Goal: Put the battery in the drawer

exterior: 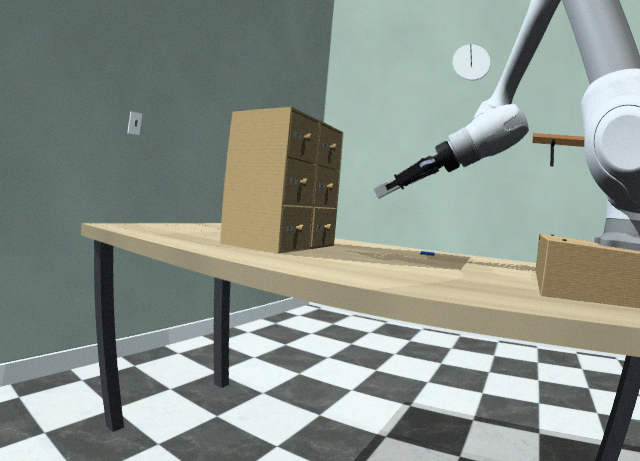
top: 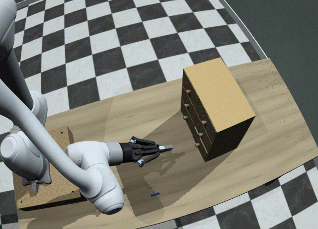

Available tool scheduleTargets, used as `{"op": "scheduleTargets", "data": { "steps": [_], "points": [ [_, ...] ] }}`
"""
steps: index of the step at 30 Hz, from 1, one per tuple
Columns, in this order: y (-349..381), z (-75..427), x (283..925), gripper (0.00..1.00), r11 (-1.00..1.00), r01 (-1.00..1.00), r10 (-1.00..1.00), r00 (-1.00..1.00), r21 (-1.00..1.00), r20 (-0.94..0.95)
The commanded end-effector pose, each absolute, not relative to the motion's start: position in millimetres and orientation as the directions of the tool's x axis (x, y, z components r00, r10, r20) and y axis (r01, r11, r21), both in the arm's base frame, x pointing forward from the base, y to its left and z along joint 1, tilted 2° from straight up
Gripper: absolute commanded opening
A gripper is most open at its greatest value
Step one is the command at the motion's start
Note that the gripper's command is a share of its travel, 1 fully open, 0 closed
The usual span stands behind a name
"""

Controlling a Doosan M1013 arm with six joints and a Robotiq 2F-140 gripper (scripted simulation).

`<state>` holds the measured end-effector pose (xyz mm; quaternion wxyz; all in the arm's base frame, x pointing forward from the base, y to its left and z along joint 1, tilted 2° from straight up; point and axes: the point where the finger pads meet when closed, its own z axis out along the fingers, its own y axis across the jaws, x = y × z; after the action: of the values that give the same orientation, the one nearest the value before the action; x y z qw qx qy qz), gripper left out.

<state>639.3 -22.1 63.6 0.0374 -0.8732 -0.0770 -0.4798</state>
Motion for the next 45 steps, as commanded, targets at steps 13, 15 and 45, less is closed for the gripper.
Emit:
{"op": "scheduleTargets", "data": {
  "steps": [13, 15, 45],
  "points": [
    [-24, 91, 621, 0.00, -0.983, 0.183, 0.141, 0.751, 0.002, 0.645],
    [-24, 91, 621, 0.00, -0.983, 0.183, 0.141, 0.751, 0.002, 0.645],
    [-34, 148, 568, 0.00, -0.982, 0.174, 0.188, 0.875, 0.073, 0.447]
  ]
}}
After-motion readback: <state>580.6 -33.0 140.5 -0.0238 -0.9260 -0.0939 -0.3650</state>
